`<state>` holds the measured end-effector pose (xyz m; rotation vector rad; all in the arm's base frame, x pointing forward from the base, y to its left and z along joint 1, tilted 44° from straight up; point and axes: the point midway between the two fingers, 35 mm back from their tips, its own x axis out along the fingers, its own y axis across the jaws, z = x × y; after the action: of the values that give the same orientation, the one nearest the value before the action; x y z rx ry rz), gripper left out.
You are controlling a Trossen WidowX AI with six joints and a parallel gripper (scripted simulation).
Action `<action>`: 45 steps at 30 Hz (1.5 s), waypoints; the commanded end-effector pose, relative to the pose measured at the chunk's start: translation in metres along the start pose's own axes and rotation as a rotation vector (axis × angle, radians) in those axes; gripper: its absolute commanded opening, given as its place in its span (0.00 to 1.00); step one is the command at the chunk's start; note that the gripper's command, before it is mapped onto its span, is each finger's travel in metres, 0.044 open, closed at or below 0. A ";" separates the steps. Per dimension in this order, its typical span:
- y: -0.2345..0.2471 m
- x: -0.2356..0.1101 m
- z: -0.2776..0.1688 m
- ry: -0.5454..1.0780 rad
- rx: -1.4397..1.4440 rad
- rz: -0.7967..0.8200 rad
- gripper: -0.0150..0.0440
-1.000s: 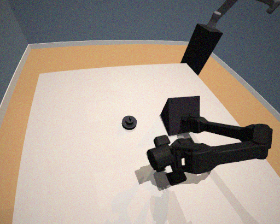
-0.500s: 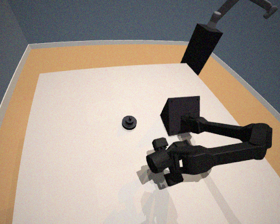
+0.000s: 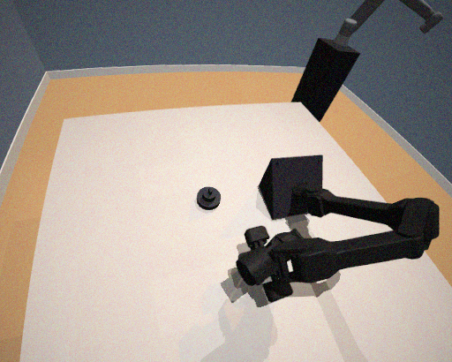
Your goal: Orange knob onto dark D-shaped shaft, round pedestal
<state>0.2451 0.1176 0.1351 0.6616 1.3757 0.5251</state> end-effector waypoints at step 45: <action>-0.018 -0.105 0.003 -0.046 0.089 -0.029 0.25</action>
<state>0.2357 0.0408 0.1874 0.7128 1.3828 0.4272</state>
